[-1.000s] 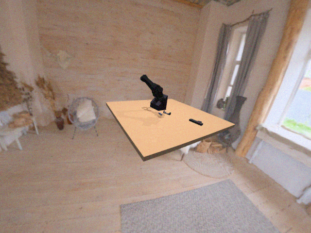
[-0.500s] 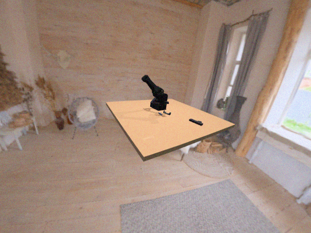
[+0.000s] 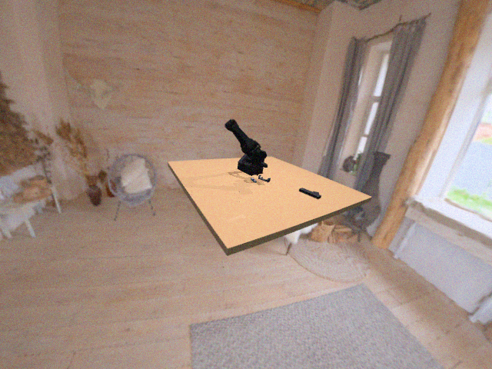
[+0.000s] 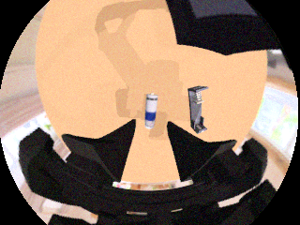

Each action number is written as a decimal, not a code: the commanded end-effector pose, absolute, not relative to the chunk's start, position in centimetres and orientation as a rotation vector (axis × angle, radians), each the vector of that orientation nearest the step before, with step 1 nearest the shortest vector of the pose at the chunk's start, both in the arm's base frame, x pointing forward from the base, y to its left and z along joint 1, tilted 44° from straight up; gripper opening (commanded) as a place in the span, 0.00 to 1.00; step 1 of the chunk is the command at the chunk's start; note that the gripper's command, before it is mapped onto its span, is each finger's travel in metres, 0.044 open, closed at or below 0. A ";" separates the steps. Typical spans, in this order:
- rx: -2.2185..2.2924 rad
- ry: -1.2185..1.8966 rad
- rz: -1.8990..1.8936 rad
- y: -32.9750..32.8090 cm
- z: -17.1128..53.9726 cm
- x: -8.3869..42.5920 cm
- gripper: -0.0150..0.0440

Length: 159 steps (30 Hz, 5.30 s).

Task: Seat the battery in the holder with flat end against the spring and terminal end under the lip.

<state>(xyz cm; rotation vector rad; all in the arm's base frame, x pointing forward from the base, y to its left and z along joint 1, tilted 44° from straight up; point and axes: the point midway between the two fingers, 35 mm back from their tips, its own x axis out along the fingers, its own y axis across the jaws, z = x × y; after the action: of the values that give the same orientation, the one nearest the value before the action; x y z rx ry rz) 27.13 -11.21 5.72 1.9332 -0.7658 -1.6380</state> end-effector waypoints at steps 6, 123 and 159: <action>1.928 -0.765 -1.641 -12.1 4.7 27.3 0.64; -0.872 1.473 -0.329 -1.3 0.4 26.7 0.37; -0.849 1.200 -0.165 -4.3 -3.0 27.7 0.37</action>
<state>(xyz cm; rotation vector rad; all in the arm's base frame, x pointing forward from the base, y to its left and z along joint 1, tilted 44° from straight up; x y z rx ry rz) 27.91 -4.21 -2.76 -0.8488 1.2093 -0.1799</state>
